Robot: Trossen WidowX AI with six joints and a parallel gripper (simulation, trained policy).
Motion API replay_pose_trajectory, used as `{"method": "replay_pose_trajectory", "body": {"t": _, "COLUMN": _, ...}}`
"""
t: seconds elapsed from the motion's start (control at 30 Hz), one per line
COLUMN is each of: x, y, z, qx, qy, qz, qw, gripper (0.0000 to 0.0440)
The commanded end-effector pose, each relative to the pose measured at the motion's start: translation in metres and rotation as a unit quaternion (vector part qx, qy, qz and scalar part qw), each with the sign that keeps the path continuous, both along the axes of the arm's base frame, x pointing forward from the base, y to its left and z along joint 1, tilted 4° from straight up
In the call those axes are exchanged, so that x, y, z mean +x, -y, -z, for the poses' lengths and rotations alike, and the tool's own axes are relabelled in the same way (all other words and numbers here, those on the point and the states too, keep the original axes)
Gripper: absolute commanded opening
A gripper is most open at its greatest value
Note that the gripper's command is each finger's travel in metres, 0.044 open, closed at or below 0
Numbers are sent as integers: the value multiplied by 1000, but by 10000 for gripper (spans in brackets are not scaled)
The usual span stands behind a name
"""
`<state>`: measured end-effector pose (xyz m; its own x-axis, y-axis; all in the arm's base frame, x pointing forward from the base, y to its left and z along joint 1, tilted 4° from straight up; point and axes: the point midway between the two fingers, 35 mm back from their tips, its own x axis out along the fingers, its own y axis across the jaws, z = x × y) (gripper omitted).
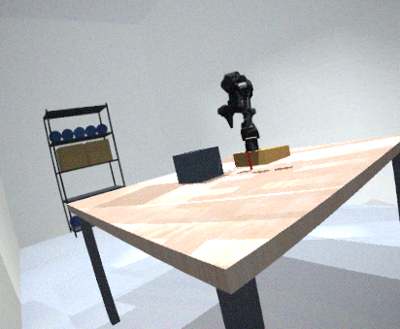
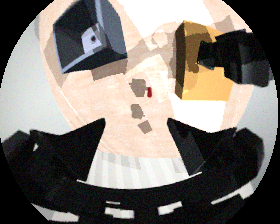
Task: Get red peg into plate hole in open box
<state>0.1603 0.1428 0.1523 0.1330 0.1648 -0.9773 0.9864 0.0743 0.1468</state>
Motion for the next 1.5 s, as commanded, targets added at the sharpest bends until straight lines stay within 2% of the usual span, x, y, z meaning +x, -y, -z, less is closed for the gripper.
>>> {"method": "replay_pose_trajectory", "body": {"t": 0.0, "x": -10, "y": 1, "z": 19, "qx": -23, "qy": -35, "qz": -28, "qw": 999, "gripper": 440}}
{"method": "replay_pose_trajectory", "body": {"t": 0.5, "x": -30, "y": 4, "z": 64, "qx": -76, "qy": -98, "qz": -103, "qw": 987, "gripper": 440}}
{"method": "replay_pose_trajectory", "body": {"t": 1.03, "x": -33, "y": 11, "z": 118, "qx": -115, "qy": -108, "qz": -135, "qw": 978, "gripper": 437}}
{"method": "replay_pose_trajectory", "body": {"t": 1.3, "x": -31, "y": 12, "z": 142, "qx": -121, "qy": -101, "qz": -133, "qw": 978, "gripper": 415}}
{"method": "replay_pose_trajectory", "body": {"t": 1.47, "x": -31, "y": 12, "z": 155, "qx": -122, "qy": -98, "qz": -129, "qw": 979, "gripper": 375}}
